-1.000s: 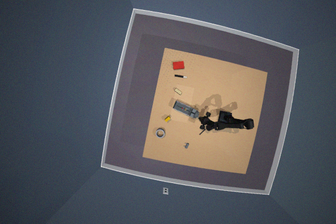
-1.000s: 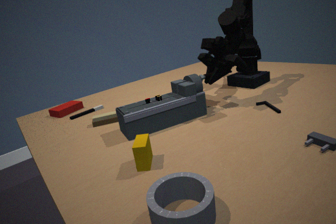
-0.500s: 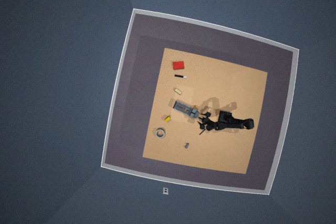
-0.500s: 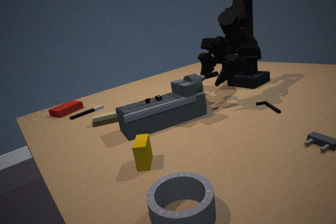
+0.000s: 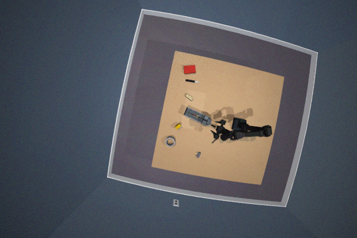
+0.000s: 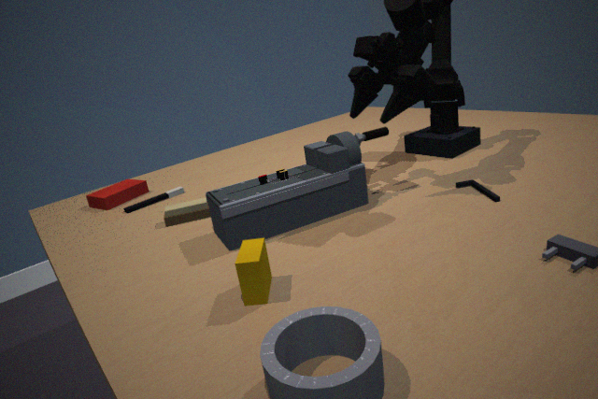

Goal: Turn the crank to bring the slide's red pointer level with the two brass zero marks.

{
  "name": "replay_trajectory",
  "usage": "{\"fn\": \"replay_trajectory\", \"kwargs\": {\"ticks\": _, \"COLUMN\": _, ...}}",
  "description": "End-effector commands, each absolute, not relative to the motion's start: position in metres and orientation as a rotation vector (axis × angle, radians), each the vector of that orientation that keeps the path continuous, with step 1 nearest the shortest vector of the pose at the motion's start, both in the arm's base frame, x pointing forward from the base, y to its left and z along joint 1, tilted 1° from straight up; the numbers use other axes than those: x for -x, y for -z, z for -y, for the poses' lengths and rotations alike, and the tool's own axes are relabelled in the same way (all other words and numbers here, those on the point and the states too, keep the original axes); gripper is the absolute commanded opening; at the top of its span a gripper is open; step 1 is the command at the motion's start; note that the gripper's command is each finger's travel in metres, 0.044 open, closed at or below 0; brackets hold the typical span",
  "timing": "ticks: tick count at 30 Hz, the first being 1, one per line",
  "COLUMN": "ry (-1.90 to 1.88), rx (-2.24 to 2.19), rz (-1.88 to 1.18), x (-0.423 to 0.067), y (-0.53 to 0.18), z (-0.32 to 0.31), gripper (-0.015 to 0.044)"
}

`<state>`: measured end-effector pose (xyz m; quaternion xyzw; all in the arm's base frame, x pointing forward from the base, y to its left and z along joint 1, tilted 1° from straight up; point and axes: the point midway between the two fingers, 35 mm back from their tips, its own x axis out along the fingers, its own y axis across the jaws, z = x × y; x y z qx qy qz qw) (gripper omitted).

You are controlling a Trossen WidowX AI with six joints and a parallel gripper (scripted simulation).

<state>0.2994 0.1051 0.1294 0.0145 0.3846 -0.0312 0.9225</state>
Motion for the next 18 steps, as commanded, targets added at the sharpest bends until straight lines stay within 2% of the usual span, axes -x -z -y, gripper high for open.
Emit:
{"fn": "replay_trajectory", "kwargs": {"ticks": 1, "ry": 0.061, "rx": -0.037, "rz": -0.78, "x": -0.301, "y": -0.156, "z": -0.106, "gripper": 0.044}}
{"fn": "replay_trajectory", "kwargs": {"ticks": 9, "ry": 0.06, "rx": -0.033, "rz": -0.784, "x": -0.304, "y": -0.183, "z": -0.105, "gripper": 0.044}}
{"fn": "replay_trajectory", "kwargs": {"ticks": 18, "ry": 0.022, "rx": -0.002, "rz": -0.824, "x": -0.362, "y": -0.189, "z": -0.089, "gripper": 0.044}}
